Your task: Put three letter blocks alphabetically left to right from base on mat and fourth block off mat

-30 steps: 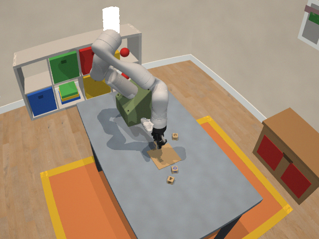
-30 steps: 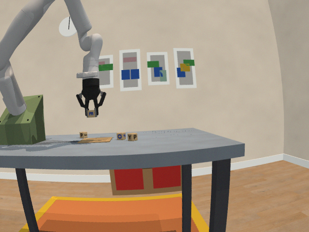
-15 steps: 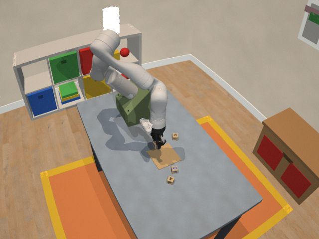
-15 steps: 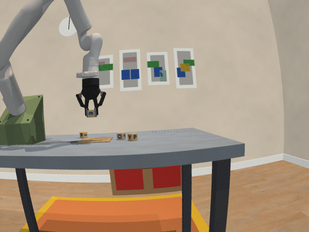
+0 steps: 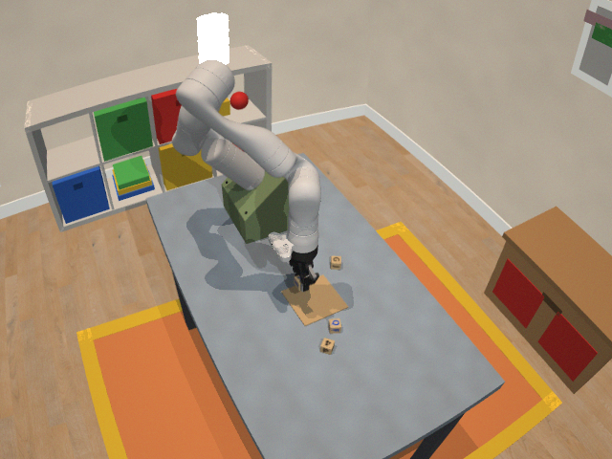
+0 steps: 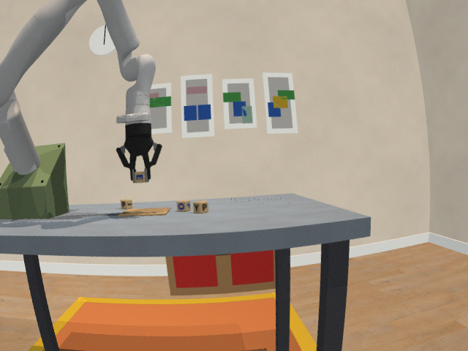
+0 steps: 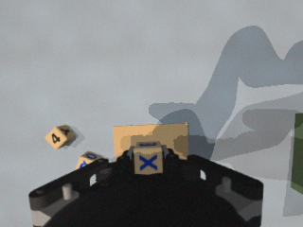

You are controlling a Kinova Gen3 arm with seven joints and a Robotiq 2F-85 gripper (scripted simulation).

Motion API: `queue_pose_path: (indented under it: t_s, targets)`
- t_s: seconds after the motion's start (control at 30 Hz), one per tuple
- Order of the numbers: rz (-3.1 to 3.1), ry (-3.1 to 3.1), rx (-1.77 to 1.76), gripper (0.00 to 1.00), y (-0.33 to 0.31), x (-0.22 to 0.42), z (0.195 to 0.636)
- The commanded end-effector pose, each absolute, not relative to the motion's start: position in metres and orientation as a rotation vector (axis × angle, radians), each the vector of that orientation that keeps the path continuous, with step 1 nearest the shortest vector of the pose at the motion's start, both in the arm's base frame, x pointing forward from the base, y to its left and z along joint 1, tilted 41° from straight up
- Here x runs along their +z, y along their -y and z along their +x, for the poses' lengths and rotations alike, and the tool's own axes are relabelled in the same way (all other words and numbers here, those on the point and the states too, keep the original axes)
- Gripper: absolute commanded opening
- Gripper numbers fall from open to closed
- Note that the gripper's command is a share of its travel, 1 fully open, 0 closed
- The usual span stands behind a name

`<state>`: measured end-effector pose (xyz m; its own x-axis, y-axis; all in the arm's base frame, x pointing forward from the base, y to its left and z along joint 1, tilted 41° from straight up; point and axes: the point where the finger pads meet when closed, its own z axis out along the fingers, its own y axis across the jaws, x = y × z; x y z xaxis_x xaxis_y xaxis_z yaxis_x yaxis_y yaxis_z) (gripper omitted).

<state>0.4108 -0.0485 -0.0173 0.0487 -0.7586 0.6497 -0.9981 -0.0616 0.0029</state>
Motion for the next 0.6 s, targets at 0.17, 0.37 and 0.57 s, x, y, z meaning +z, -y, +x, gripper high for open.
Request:
queue_pose_path:
  t_s: [0.17, 0.37, 0.57]
  targets:
    - [1.865, 1.753, 0.682, 0.26, 0.067, -0.037, 0.408]
    - [1.865, 1.753, 0.682, 0.26, 0.086, -0.059, 0.409]
    - [1.865, 1.753, 0.682, 0.26, 0.099, -0.074, 0.410]
